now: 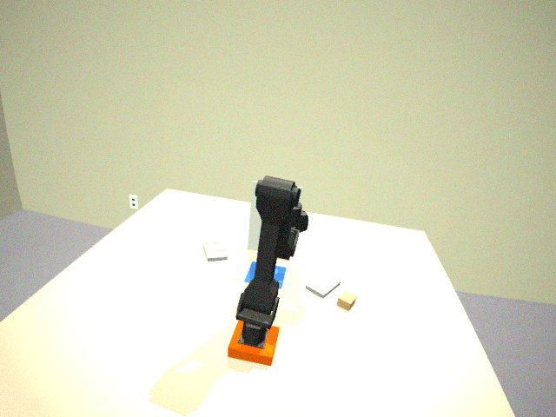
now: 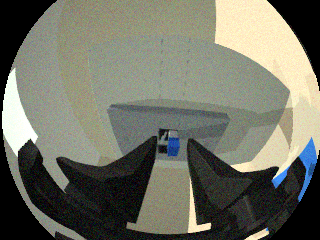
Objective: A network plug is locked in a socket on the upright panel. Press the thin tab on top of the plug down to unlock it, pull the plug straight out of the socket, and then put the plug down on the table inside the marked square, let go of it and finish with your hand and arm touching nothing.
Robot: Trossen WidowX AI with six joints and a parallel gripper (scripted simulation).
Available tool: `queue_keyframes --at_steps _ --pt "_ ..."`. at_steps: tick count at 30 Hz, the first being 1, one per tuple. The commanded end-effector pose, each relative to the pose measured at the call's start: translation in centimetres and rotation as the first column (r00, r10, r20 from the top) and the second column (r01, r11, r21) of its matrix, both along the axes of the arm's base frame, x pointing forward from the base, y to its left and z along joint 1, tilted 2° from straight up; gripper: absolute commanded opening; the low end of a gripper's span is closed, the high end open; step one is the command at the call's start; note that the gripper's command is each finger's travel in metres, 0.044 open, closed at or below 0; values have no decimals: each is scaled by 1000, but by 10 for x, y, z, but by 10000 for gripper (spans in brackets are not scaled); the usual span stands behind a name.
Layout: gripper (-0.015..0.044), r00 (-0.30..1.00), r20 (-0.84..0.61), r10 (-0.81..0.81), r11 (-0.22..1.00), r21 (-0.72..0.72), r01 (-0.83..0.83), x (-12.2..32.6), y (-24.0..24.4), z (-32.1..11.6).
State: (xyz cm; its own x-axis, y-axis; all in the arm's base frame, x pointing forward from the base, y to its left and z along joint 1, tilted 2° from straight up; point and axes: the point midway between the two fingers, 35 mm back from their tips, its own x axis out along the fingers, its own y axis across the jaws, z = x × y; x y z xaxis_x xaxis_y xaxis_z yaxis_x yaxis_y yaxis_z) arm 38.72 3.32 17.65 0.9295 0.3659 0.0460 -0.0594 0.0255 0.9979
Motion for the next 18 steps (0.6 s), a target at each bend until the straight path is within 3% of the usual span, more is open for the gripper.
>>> queue_keyframes --at_steps 1,18 --pt "116 1000 4 -6 1000 1 6 1 -1 1" --pt "3 1000 4 -6 1000 1 6 1 -1 1"
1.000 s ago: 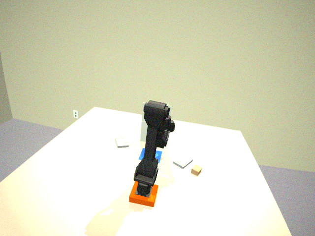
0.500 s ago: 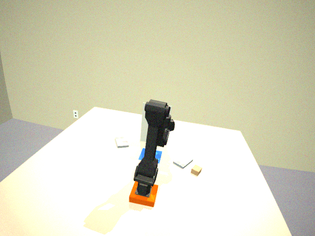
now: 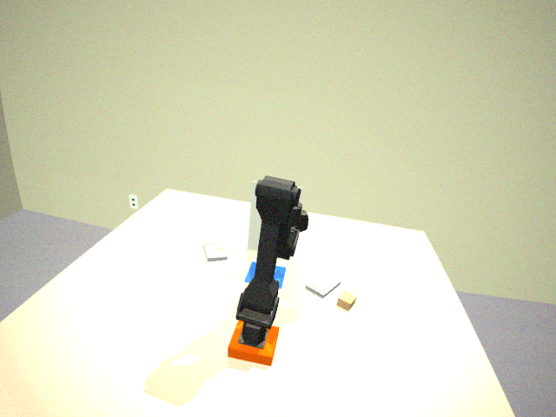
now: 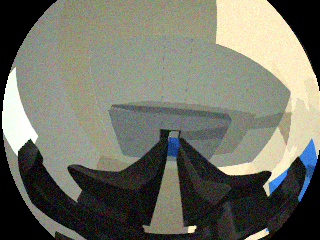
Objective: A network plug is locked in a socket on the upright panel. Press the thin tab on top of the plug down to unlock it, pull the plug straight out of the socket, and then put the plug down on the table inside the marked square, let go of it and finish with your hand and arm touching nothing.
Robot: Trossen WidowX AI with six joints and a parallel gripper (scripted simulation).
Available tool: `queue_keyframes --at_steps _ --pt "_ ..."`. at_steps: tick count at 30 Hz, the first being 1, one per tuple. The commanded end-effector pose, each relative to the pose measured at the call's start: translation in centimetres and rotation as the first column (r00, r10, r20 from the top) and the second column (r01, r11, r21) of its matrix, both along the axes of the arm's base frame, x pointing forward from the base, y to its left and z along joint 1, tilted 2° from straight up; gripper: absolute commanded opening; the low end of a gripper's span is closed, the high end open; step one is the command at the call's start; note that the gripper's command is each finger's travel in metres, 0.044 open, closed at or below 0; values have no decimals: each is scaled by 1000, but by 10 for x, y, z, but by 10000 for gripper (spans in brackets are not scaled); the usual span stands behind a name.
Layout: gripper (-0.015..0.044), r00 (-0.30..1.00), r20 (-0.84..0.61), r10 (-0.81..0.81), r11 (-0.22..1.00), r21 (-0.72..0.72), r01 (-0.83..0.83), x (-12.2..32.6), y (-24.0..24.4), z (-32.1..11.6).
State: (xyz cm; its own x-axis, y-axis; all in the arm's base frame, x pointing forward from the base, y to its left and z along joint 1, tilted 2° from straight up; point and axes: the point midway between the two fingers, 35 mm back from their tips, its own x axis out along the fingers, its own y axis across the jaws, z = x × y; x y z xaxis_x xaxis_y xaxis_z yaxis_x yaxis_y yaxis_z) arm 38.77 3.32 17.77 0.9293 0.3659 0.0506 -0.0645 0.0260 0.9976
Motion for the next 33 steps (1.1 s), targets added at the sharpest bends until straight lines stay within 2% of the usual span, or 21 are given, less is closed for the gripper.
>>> queue_keyframes --at_steps 1,33 --pt "0 1000 -2 -6 1000 2 6 0 -1 0" --pt "0 1000 -3 -6 1000 2 6 -16 -2 -2"
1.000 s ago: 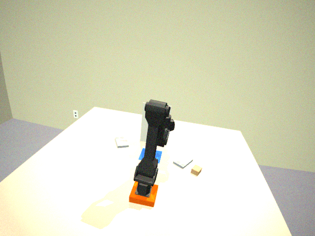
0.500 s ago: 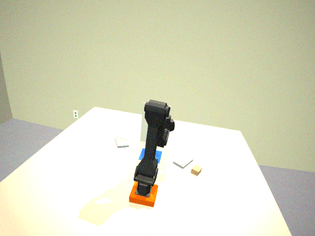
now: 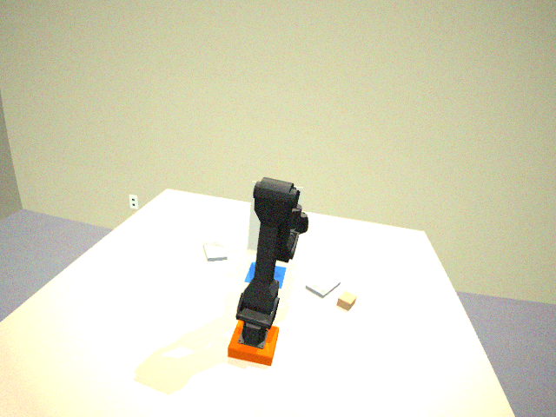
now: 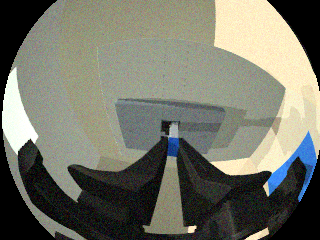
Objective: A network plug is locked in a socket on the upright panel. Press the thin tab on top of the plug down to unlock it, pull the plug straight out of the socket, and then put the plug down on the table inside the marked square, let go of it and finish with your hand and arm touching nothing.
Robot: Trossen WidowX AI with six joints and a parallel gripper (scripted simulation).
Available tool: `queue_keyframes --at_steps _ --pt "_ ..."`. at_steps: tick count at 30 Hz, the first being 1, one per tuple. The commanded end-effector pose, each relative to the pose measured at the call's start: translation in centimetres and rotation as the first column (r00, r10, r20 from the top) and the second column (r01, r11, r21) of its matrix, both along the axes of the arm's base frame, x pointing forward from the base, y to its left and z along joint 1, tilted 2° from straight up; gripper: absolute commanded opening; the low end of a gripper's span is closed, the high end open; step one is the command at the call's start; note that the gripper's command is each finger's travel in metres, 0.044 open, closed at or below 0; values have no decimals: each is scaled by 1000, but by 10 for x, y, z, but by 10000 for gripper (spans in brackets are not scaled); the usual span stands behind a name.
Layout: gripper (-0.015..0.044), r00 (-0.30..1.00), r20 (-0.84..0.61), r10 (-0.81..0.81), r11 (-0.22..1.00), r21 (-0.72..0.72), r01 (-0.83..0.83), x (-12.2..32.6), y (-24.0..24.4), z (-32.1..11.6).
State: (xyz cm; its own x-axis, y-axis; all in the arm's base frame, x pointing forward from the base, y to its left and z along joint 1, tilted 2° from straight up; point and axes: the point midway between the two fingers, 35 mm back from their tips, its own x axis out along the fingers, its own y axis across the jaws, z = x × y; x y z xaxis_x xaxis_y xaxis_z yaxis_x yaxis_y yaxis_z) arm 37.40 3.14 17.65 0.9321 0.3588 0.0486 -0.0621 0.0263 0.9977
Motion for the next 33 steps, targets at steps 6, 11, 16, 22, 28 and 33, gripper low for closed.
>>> queue_keyframes --at_steps 6,11,16,22,28,33 --pt "0 1000 -1 1 1000 1 -1 -6 -1 -1" --pt "0 1000 -2 1 1000 1 -1 -9 -2 -1" --pt "0 1000 -2 1 1000 1 -1 -12 -3 -1" --pt "0 1000 -2 1 1000 1 -1 -16 -4 -2" --pt "0 1000 -3 1 1000 1 -1 -20 -5 -2" --pt "0 1000 -3 1 1000 1 -1 -23 -6 -2"
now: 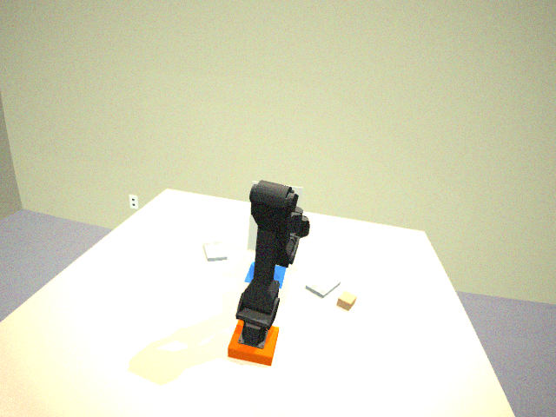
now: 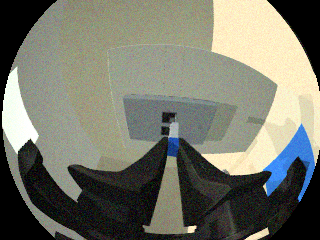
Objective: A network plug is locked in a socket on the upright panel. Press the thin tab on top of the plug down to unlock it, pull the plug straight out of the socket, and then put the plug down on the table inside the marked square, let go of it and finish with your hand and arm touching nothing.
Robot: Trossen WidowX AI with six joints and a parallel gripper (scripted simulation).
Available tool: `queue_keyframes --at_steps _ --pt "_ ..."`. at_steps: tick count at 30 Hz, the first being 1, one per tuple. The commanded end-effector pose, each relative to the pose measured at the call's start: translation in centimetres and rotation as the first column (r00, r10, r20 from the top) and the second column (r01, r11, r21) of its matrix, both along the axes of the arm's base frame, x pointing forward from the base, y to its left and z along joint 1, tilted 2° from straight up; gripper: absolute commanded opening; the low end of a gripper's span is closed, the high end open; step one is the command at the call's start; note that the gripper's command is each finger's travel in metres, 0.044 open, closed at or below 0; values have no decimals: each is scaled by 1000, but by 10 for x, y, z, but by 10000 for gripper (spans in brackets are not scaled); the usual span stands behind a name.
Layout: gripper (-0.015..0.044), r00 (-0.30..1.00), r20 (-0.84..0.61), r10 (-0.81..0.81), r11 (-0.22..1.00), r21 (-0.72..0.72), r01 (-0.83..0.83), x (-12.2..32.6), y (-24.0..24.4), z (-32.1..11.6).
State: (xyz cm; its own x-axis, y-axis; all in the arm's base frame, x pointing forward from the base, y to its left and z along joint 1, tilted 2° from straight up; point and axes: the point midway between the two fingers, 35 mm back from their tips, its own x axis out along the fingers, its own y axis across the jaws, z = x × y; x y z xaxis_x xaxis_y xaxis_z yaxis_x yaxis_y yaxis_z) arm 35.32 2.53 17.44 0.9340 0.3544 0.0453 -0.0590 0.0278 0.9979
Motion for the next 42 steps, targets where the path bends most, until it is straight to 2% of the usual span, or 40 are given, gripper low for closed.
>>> queue_keyframes --at_steps 1,42 --pt "0 1000 0 6 1000 2 -6 -3 0 0" --pt "0 1000 -2 6 1000 1 -6 -26 -6 -2"
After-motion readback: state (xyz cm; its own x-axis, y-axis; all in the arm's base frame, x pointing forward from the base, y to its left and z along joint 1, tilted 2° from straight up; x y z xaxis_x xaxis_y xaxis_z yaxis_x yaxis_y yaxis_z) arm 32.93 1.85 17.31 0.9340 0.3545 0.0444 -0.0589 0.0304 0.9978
